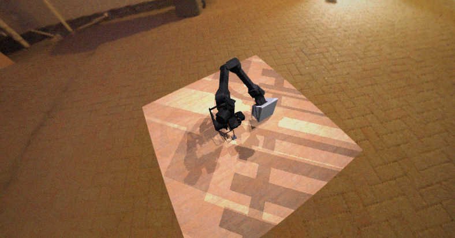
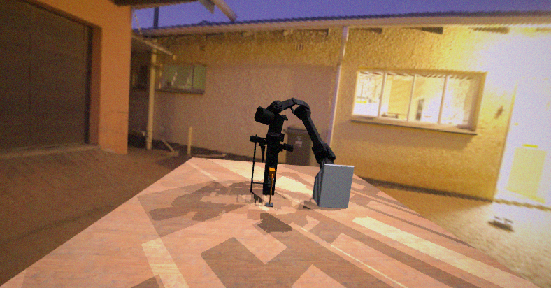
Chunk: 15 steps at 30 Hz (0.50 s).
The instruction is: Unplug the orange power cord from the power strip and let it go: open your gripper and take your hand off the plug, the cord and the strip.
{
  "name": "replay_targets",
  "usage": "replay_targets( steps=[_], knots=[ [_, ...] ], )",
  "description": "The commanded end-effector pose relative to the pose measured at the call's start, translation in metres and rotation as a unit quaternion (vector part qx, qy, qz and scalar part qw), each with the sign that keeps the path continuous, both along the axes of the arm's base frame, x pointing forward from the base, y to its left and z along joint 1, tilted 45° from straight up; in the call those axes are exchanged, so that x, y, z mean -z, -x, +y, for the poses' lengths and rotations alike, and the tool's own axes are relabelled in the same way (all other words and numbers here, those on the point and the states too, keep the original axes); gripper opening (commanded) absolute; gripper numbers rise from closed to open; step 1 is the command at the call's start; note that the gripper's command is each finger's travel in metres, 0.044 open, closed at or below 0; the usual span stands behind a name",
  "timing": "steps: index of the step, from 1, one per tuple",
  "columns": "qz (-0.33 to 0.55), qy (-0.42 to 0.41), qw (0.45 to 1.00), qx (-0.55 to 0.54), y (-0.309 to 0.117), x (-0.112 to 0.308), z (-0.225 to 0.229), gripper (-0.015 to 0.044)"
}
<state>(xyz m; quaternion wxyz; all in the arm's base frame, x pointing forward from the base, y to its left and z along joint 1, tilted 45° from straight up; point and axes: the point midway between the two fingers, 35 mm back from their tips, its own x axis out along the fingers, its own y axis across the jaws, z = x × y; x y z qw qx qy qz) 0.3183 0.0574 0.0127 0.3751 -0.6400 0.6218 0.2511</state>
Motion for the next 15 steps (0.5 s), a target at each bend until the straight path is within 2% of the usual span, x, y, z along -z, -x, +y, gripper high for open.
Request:
replay_targets(
  steps=[1, 15],
  knots=[
    [0.071, 0.058, 0.995, 0.043, 0.0293, 0.0267, -0.0267, 0.0160],
    [0.075, 0.060, 0.994, 0.045, 0.0301, 0.0226, -0.0331, 0.0160]
  ],
)
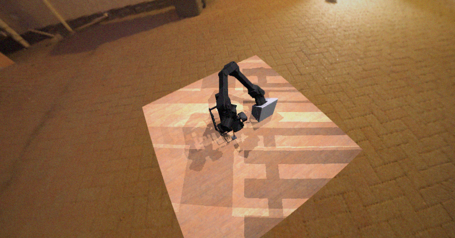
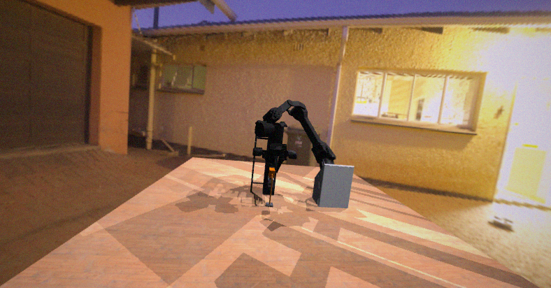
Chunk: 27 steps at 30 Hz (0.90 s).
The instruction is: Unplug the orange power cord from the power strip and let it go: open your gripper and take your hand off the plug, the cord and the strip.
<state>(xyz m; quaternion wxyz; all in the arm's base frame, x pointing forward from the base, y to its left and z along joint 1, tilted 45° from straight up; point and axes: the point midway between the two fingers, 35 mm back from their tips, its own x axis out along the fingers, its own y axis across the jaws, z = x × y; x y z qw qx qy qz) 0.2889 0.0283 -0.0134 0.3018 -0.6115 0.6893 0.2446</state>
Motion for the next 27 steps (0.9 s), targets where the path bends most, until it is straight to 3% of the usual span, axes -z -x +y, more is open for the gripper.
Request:
replay_targets(
  steps=[1, 27],
  knots=[
    [0.001, 0.003, 1.000, 0.000, 0.001, -0.005, -0.005, 0.0160],
    [0.001, 0.004, 1.000, 0.000, 0.006, -0.025, -0.029, 0.0160]
  ],
)
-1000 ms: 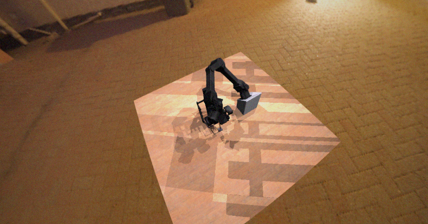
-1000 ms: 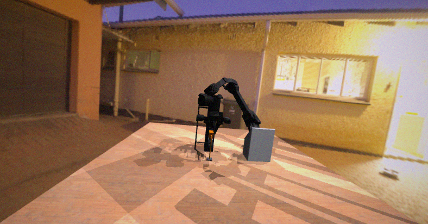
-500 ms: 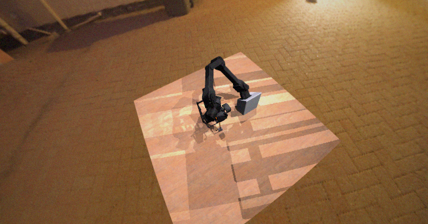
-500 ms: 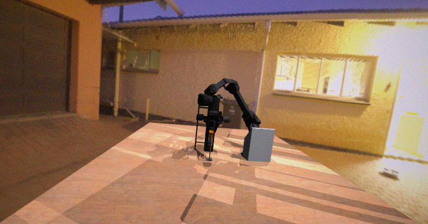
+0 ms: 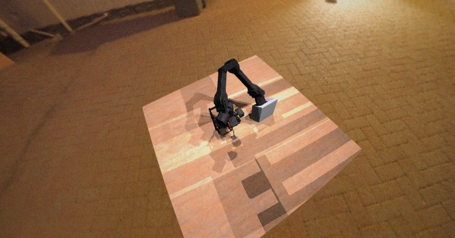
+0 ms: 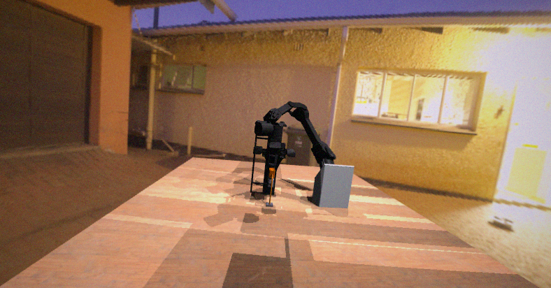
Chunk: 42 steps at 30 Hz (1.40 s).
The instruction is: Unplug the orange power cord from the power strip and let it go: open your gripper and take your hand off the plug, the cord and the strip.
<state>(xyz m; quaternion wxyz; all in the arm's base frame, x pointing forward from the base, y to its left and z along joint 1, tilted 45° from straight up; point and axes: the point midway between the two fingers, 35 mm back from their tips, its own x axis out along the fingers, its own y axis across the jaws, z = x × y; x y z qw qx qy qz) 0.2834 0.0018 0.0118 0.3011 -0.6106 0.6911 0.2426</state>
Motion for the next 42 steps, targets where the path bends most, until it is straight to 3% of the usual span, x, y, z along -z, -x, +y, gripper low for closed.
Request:
replay_targets(
  steps=[1, 9, 13, 21, 42],
  knots=[
    [0.001, 0.002, 1.000, -0.002, 0.001, 0.001, -0.003, 0.0160],
    [0.001, 0.002, 1.000, -0.002, 0.001, 0.007, -0.009, 0.0160],
    [0.000, 0.000, 1.000, 0.000, 0.001, 0.006, -0.007, 0.0055],
    [0.000, 0.000, 1.000, 0.000, 0.001, 0.006, -0.007, 0.0002],
    [0.000, -0.001, 1.000, -0.001, -0.005, 0.025, 0.015, 0.0000]
  ],
)
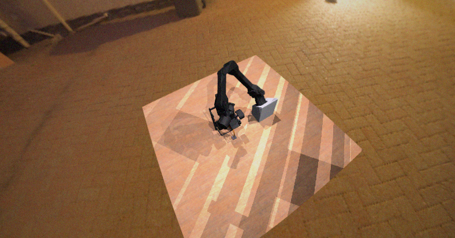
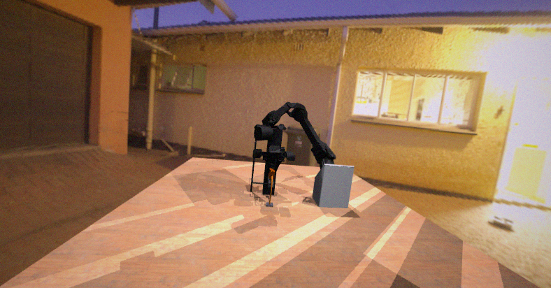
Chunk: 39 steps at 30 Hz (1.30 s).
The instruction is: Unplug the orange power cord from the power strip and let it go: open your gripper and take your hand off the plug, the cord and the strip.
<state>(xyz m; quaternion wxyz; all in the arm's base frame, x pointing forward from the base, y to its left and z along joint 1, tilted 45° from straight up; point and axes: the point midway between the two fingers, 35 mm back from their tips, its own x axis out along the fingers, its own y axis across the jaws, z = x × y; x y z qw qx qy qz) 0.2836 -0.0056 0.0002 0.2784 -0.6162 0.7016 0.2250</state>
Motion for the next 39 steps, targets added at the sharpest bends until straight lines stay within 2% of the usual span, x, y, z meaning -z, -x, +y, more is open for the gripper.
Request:
replay_targets(
  steps=[1, 12, 25, 29, 33, 39],
  knots=[
    [-0.007, -0.031, 0.999, -0.004, -0.005, 0.015, 0.024, 0.0000],
    [-0.007, -0.031, 0.999, -0.004, -0.007, 0.025, 0.038, 0.0000],
    [-0.006, -0.029, 1.000, -0.005, -0.005, 0.022, 0.029, 0.0341],
    [-0.006, -0.030, 1.000, -0.005, -0.009, 0.032, 0.047, 0.0440],
    [-0.007, -0.031, 0.999, -0.005, -0.012, 0.053, 0.078, 0.0440],
    [-0.007, -0.031, 0.999, -0.005, -0.012, 0.055, 0.080, 0.0440]
  ],
)
